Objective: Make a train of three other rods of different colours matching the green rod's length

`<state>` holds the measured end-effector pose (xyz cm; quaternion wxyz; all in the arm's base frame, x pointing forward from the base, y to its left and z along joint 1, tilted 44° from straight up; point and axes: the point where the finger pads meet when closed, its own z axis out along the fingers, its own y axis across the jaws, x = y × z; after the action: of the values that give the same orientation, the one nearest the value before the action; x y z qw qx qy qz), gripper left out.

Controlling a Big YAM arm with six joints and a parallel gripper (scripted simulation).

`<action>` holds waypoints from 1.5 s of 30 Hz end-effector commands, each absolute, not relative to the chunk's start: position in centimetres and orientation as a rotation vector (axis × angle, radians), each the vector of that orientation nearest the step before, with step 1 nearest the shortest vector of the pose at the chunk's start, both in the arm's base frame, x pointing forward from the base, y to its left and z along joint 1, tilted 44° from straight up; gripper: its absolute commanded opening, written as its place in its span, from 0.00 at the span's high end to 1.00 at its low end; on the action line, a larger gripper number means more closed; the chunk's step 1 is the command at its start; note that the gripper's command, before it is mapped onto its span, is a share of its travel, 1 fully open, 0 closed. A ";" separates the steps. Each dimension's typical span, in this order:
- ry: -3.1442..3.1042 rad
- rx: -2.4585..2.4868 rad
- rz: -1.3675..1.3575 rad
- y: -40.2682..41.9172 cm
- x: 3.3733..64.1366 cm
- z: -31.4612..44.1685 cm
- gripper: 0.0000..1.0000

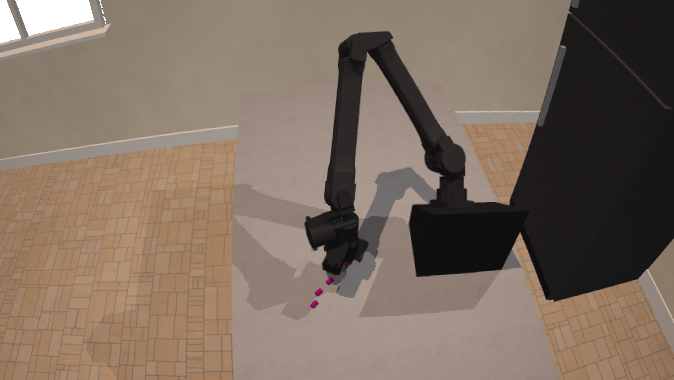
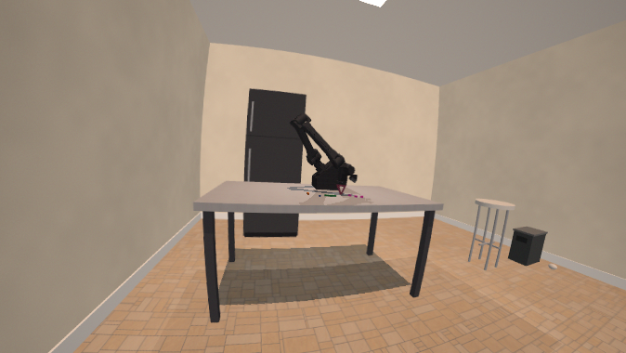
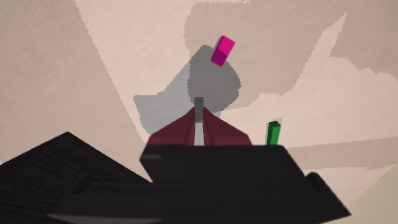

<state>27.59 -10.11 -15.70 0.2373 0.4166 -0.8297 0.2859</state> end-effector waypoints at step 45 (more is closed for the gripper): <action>-2.321 1.159 0.816 -2.2 31.0 -7.8 0.96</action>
<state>29.00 -3.71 -8.50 0.2436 0.4216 -0.8264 0.2829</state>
